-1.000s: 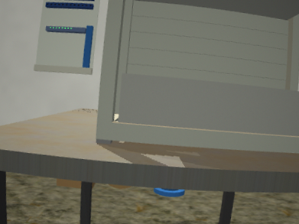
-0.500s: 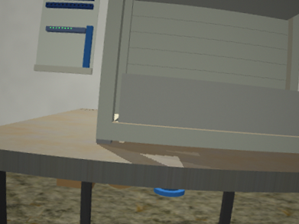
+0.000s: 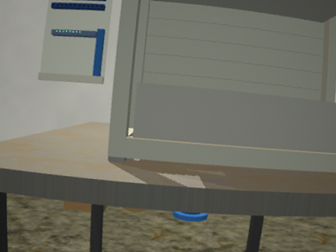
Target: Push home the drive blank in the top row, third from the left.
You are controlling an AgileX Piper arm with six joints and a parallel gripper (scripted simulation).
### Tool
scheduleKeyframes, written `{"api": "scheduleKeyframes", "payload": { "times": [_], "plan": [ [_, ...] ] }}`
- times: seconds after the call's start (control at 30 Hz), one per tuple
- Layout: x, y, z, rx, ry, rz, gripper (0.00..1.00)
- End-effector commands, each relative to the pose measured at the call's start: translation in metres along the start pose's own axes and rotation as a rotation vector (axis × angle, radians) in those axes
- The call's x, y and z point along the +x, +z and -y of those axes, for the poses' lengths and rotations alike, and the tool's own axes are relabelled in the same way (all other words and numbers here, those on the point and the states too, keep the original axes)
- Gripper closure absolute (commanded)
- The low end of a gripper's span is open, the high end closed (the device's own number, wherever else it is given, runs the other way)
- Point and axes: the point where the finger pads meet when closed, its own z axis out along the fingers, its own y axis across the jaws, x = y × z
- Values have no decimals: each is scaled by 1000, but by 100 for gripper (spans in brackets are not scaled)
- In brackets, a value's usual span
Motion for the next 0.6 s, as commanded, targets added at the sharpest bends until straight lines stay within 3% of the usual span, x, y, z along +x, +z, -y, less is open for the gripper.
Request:
{"api": "scheduleKeyframes", "payload": {
  "times": [0.0,0.13,0.4,0.57],
  "plan": [
    [0,-3,0,0,0,1,100],
    [-1,-12,-1,0,0,1,100],
    [-1,-78,-4,0,0,1,100],
    [-1,-102,-6,0,0,1,100]
  ]
}}
